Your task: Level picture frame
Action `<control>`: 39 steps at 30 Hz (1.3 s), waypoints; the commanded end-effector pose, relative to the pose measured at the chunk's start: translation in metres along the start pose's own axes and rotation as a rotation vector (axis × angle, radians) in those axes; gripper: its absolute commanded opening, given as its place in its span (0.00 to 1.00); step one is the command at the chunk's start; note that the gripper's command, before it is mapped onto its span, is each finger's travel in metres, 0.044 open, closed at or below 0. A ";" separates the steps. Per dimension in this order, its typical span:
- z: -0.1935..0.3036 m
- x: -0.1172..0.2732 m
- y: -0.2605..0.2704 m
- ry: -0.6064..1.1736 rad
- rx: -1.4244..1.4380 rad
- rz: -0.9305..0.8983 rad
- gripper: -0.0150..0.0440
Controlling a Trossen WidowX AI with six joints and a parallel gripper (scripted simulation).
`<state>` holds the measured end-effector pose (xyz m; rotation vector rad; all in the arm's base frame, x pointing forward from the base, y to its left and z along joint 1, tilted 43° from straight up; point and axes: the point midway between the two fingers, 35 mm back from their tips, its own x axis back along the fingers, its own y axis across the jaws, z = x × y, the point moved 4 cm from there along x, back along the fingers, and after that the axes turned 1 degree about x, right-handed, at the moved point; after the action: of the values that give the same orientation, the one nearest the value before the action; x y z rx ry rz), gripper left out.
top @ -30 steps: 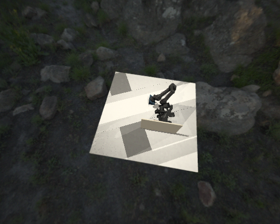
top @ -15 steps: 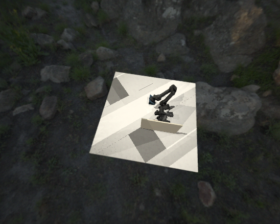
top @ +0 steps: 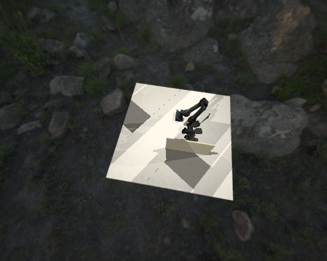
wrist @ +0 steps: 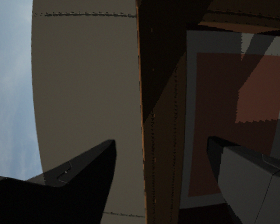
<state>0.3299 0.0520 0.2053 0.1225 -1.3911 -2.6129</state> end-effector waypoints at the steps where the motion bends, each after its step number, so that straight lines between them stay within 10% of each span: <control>1: 0.000 0.000 0.000 -0.002 -0.003 -0.003 0.69; 20: 0.000 0.000 0.001 -0.002 -0.003 -0.003 0.69; 27: 0.000 0.000 0.001 -0.002 -0.003 -0.003 0.38; 39: 0.000 0.000 0.001 -0.002 -0.003 -0.003 0.25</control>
<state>0.3302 0.0516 0.2058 0.1235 -1.3917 -2.6147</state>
